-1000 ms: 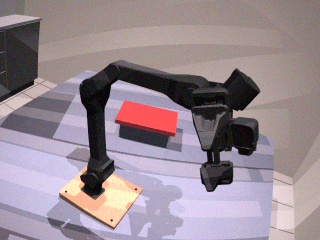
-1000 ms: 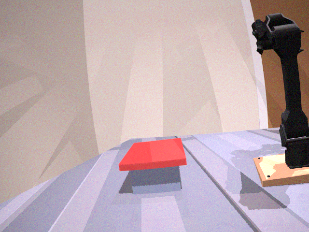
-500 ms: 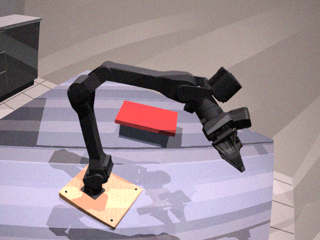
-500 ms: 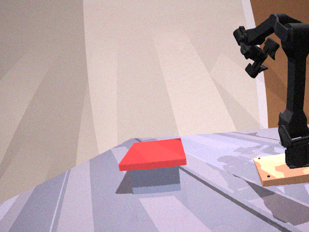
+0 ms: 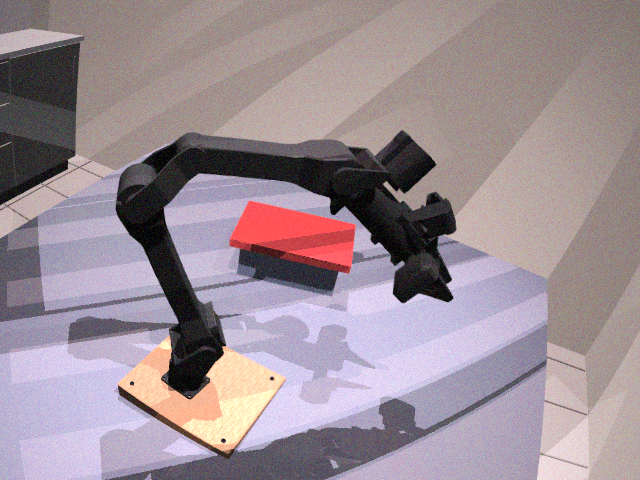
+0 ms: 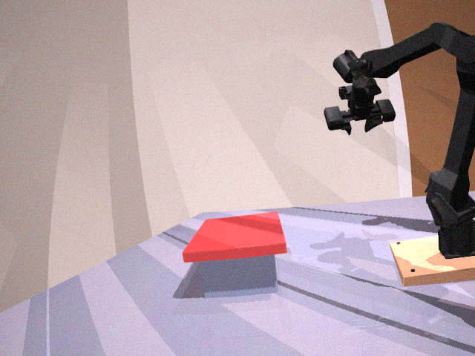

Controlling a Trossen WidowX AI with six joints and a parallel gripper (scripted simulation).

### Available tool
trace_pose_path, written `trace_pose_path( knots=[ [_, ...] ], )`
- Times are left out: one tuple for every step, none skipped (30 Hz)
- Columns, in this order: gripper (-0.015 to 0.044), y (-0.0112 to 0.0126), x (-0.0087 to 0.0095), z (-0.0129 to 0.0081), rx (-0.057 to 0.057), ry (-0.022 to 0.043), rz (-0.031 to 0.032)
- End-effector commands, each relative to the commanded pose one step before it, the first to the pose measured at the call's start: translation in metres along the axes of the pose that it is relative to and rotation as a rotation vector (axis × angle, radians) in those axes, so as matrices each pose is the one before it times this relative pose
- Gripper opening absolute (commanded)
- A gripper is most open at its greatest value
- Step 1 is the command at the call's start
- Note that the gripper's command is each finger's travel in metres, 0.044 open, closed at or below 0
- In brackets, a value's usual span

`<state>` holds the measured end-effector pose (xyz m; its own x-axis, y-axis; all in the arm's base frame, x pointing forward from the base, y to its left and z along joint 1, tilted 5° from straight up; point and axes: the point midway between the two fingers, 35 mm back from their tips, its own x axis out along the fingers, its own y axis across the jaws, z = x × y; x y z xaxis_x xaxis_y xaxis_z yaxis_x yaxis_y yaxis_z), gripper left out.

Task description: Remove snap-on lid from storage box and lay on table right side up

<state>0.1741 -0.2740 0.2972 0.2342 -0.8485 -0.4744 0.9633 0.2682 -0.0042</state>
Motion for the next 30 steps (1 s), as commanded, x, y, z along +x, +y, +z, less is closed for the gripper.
trace_pose_path(
  knots=[
    [0.0235, 0.05042, -0.01539, -0.02985, 0.1081, 0.09487, 0.23870],
    [0.0235, 0.01343, -0.00201, -0.01099, 0.0298, 0.03565, 0.06377],
    [0.0235, 0.01281, -0.00168, -0.01175, 0.0298, 0.03939, 0.06141],
    [0.0235, 0.01213, -0.00135, -0.01248, 0.0298, 0.04299, 0.05884],
    [0.0235, 0.01139, -0.00103, -0.01315, 0.0299, 0.04644, 0.05605],
    [0.0235, 0.01060, -0.00071, -0.01377, 0.0301, 0.04972, 0.05306],
    [0.0235, 0.00976, -0.00039, -0.01433, 0.0302, 0.05282, 0.04989],
    [0.0235, 0.00138, 0.00005, -0.00224, 0.0046, 0.00829, 0.00730],
    [0.0235, 0.00405, 0.00010, -0.00678, 0.0139, 0.02528, 0.02143],
    [0.0235, 0.00638, 0.00016, -0.01148, 0.0233, 0.04341, 0.03411],
    [0.0235, 0.00731, 0.00034, -0.01476, 0.0295, 0.05676, 0.03997],
    [0.0235, 0.00645, 0.00061, -0.01514, 0.0299, 0.05921, 0.03670],
    [0.0235, 0.00555, 0.00087, -0.01540, 0.0302, 0.06124, 0.03316],
    [0.0235, 0.00463, 0.00113, -0.01560, 0.0306, 0.06305, 0.02951],
    [0.0235, 0.00370, 0.00137, -0.01573, 0.0310, 0.06466, 0.02577],
    [0.0235, 0.00275, 0.00161, -0.01574, 0.0314, 0.06577, 0.02188],
    [0.0235, 0.00148, 0.00153, -0.01251, 0.0253, 0.05311, 0.01466],
    [0.0235, 0.00018, 0.00034, -0.00222, 0.0045, 0.00951, 0.00235],
    [0.0235, 0.00038, 0.00082, -0.00554, 0.0114, 0.02385, 0.00553],
    [0.0235, 0.00011, 0.00035, -0.00221, 0.0046, 0.00957, 0.00208],
    [0.0235, 0.00000, 0.00000, 0.00000, 0.0000, 0.00000, 0.00000],
    [0.0235, 0.00000, 0.00000, 0.00000, 0.0000, 0.00000, 0.00000],
    [0.0235, 0.00000, 0.00000, 0.00000, 0.0000, 0.00000, 0.00000],
    [0.0235, 0.00000, 0.00000, 0.00000, 0.0000, 0.00000, 0.00000],
    [0.0235, 0.00000, 0.00000, 0.00000, 0.0000, 0.00000, 0.00000],
    [0.0235, 0.00000, 0.00000, 0.00000, 0.0000, 0.00000, 0.00000],
    [0.0235, 0.00000, 0.00000, 0.00000, 0.0000, 0.00000, 0.00000],
    [0.0235, 0.00000, 0.00000, 0.00000, 0.0000, 0.00000, 0.00000],
    [0.0235, 0.00022, -0.00034, 0.00205, -0.0061, -0.00932, -0.00102],
    [0.0235, 0.00020, -0.00034, 0.00205, -0.0061, -0.00931, -0.00109]
  ],
)
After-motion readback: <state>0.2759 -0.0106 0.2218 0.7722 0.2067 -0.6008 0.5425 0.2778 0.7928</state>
